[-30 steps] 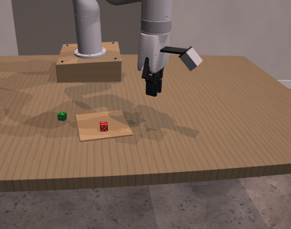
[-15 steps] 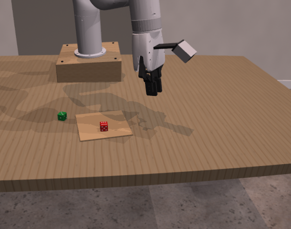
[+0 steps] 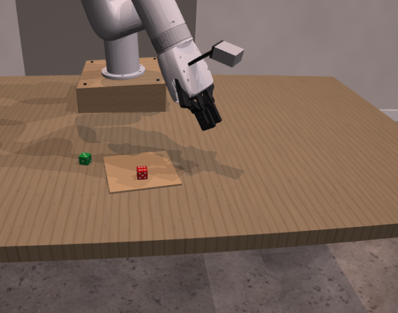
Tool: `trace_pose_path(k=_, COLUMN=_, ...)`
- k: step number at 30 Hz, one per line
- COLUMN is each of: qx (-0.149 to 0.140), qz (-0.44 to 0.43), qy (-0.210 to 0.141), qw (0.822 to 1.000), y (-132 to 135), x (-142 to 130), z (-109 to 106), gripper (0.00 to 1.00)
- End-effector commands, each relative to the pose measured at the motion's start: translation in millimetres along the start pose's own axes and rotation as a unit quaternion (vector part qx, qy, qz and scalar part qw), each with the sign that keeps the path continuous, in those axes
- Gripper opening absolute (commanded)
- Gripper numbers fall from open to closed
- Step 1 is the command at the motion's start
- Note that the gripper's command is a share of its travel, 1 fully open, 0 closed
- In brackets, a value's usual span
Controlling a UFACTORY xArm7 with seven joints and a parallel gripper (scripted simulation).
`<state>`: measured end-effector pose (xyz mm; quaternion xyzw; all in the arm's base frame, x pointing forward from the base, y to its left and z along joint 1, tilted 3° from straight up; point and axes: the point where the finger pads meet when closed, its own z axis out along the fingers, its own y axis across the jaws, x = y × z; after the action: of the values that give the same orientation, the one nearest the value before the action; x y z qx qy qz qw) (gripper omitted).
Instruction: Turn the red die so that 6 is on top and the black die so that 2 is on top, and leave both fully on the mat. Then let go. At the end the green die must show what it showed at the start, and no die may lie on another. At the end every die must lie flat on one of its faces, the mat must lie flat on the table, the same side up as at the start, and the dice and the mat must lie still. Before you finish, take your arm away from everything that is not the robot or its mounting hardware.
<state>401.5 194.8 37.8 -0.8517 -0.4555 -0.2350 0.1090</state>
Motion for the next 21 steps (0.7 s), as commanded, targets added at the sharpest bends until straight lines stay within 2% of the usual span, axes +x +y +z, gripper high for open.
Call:
trace_pose_path(k=1, qx=-0.013, qz=-0.005, qy=0.077, qw=0.997, y=1.7, x=-0.8, z=1.4, gripper=0.15)
trace_pose_path(k=2, qx=-0.012, qz=-0.006, qy=0.099, qw=0.995, y=1.3, x=-0.9, z=1.5, gripper=0.15)
trace_pose_path(k=5, qx=-0.013, qz=-0.006, qy=0.123, qw=0.992, y=1.4, x=-1.9, z=1.0, gripper=0.15)
trace_pose_path(k=6, qx=-0.013, qz=-0.006, qy=0.144, qw=0.989, y=1.4, x=-2.5, z=0.8, gripper=0.15)
trace_pose_path(k=9, qx=-0.013, qz=-0.006, qy=0.144, qw=0.989, y=1.4, x=-2.5, z=0.8, gripper=0.15)
trace_pose_path(k=12, qx=-0.013, qz=-0.007, qy=0.202, qw=0.979, y=1.4, x=-4.2, z=0.1, gripper=0.15)
trace_pose_path(k=16, qx=-0.012, qz=-0.008, qy=0.244, qw=0.97, y=1.3, x=-4.8, z=0.0, gripper=0.15)
trace_pose_path(k=21, qx=-0.013, qz=-0.008, qy=0.266, qw=0.964, y=1.4, x=-5.9, z=-0.8, gripper=0.15)
